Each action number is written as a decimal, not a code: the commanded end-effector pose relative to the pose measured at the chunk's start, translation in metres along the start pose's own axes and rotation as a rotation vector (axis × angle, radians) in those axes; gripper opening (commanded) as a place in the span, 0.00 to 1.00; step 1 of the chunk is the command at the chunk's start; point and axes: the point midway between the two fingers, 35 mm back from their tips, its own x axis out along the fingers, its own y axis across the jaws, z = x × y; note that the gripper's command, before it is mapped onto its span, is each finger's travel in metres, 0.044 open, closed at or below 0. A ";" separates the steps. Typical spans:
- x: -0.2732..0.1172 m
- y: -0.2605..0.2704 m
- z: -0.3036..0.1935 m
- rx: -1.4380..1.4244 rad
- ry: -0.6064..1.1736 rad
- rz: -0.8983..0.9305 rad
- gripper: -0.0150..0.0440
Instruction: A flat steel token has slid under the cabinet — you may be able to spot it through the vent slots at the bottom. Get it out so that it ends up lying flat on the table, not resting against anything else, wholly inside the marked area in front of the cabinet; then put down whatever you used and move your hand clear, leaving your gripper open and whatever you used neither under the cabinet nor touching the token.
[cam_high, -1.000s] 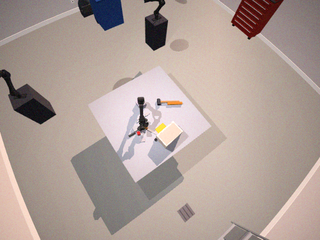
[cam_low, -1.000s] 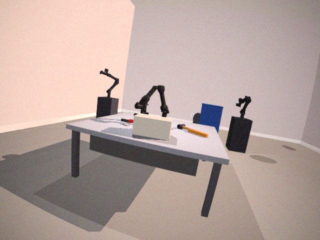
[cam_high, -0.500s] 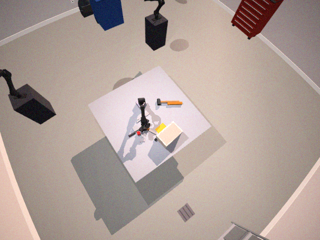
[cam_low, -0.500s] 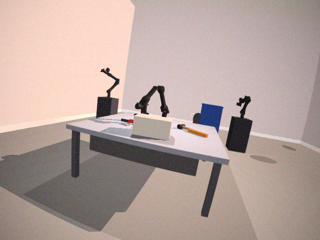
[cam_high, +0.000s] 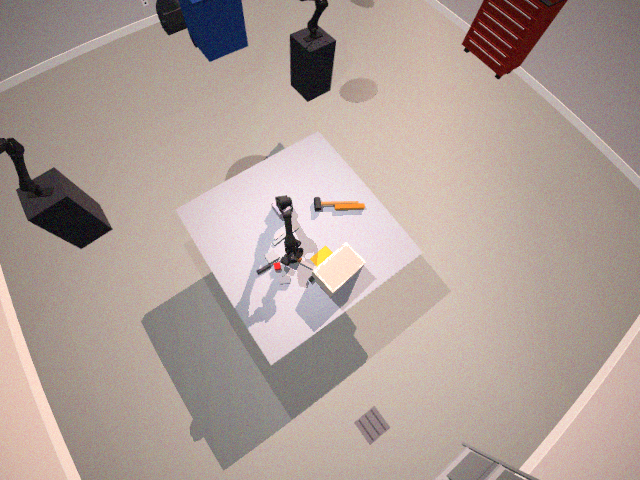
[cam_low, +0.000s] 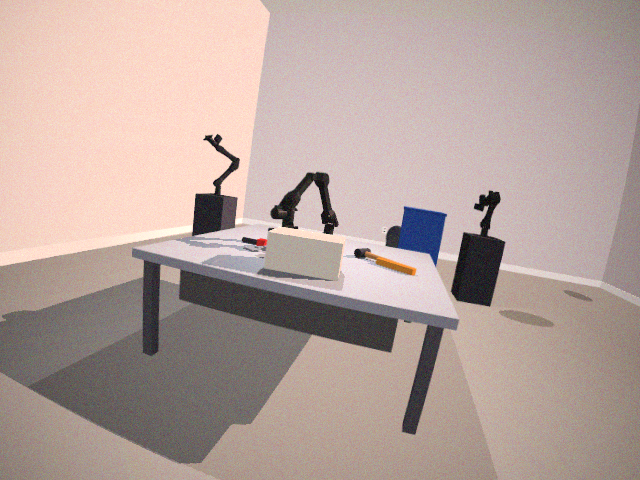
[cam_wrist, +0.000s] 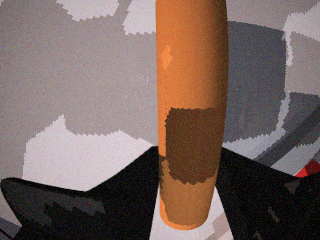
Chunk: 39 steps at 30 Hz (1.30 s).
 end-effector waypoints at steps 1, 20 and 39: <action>0.000 0.000 0.008 0.001 -0.001 -0.001 0.25; -0.001 -0.001 0.033 0.001 -0.003 -0.001 0.25; -0.001 -0.001 0.056 0.001 -0.005 -0.001 0.25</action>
